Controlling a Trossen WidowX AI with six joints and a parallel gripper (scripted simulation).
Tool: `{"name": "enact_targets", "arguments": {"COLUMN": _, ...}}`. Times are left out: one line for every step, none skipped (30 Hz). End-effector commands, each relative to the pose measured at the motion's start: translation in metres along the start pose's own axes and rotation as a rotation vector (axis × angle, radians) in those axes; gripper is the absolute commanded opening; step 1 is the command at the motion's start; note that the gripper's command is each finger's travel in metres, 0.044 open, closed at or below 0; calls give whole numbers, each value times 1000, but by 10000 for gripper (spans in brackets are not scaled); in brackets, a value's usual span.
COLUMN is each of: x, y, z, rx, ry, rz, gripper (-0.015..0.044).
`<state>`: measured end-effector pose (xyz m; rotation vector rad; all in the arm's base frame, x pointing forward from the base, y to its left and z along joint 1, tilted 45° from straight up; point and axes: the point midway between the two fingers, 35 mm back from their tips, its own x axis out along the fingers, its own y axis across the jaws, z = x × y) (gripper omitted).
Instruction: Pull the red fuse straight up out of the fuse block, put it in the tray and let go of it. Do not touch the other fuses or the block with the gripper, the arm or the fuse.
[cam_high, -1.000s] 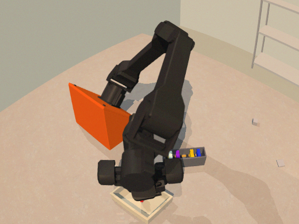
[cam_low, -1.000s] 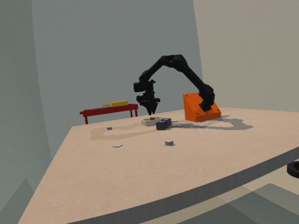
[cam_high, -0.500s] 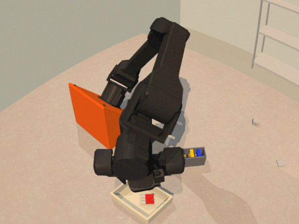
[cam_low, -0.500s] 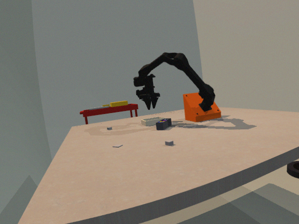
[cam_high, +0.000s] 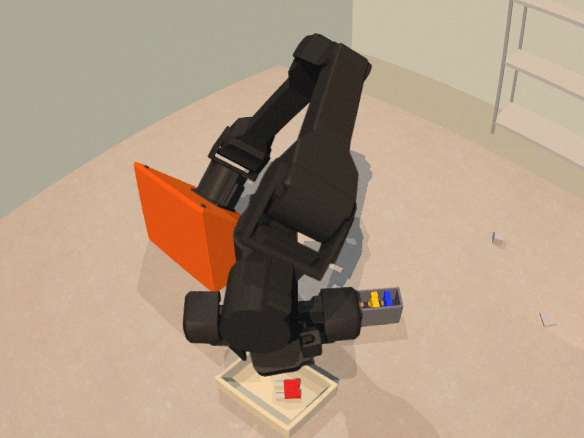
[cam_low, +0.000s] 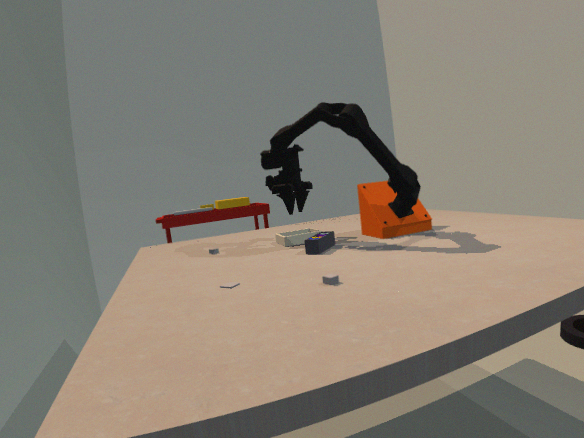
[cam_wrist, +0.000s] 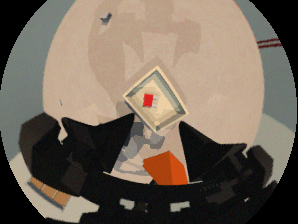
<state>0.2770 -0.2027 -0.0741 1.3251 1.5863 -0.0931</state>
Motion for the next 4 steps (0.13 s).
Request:
{"name": "enact_targets", "arguments": {"x": 0, "y": 0, "z": 0, "rx": 0, "ry": 0, "rz": 0, "gripper": 330}}
{"name": "enact_targets", "arguments": {"x": 0, "y": 0, "z": 0, "rx": 0, "ry": 0, "rz": 0, "gripper": 330}}
{"name": "enact_targets", "arguments": {"x": 0, "y": 0, "z": 0, "rx": 0, "ry": 0, "rz": 0, "gripper": 330}}
{"name": "enact_targets", "arguments": {"x": 0, "y": 0, "z": 0, "rx": 0, "ry": 0, "rz": 0, "gripper": 330}}
